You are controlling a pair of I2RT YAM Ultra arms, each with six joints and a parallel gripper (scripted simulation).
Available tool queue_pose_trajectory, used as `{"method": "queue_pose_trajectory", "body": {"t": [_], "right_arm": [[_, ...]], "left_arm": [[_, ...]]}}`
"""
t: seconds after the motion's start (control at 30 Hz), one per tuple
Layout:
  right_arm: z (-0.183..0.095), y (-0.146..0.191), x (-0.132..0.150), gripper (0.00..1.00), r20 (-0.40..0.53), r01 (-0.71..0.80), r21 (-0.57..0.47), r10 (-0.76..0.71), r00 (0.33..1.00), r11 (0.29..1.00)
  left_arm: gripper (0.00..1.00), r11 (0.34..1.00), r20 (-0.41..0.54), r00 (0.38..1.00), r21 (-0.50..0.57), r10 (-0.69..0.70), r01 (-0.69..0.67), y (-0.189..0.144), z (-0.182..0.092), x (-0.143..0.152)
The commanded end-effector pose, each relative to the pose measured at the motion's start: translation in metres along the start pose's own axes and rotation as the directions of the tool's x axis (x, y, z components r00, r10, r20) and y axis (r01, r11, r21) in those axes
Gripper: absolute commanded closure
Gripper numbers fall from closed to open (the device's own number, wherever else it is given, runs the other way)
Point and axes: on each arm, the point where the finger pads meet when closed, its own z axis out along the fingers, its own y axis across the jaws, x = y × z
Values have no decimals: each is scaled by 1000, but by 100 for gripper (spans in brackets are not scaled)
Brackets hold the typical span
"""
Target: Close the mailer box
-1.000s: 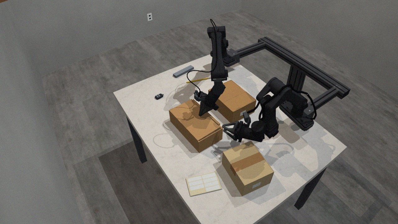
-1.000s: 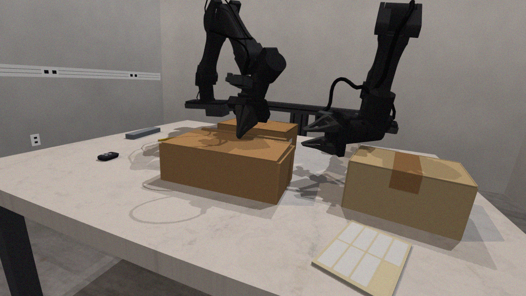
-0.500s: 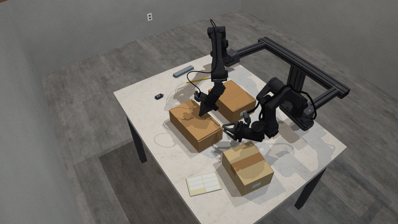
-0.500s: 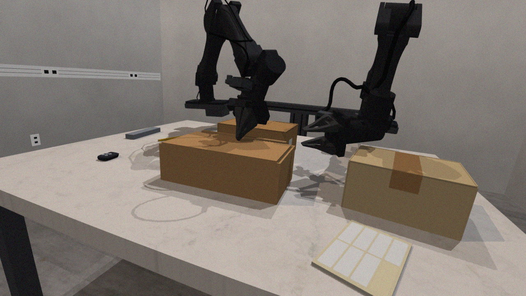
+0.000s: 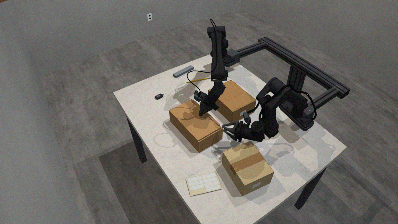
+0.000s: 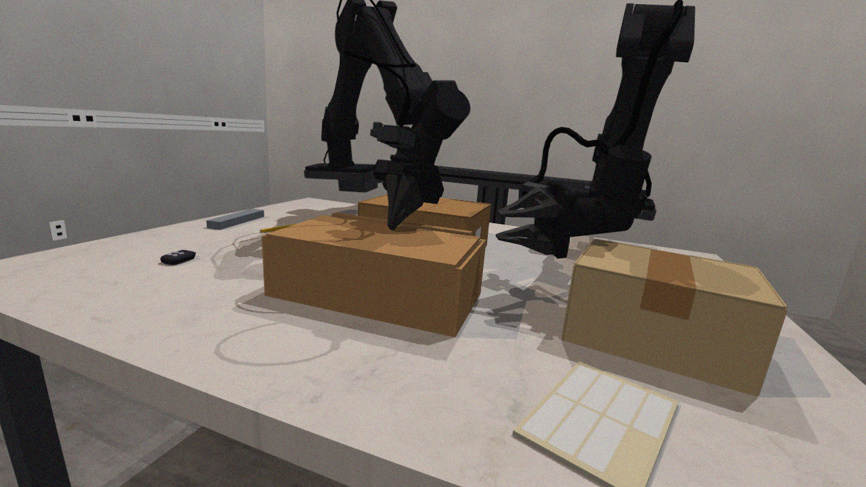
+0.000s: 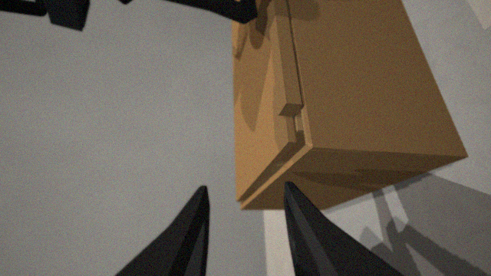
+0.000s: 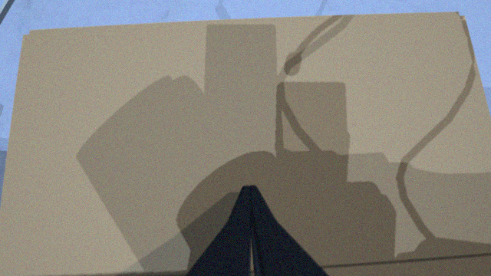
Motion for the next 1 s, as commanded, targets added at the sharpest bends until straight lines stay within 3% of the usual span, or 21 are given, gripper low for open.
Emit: {"method": "queue_pose_trajectory", "body": {"t": [0.0,0.97], "right_arm": [[-27,9,-34,99,48,-35,-29,37,998,999],[-52,6,-61,99,77,-56,-29,58,995,998]], "left_arm": [[62,1000,16,1000,-6,1,-1,6,1,-3],[62,1000,16,1000,-6,1,-1,6,1,-3]]}}
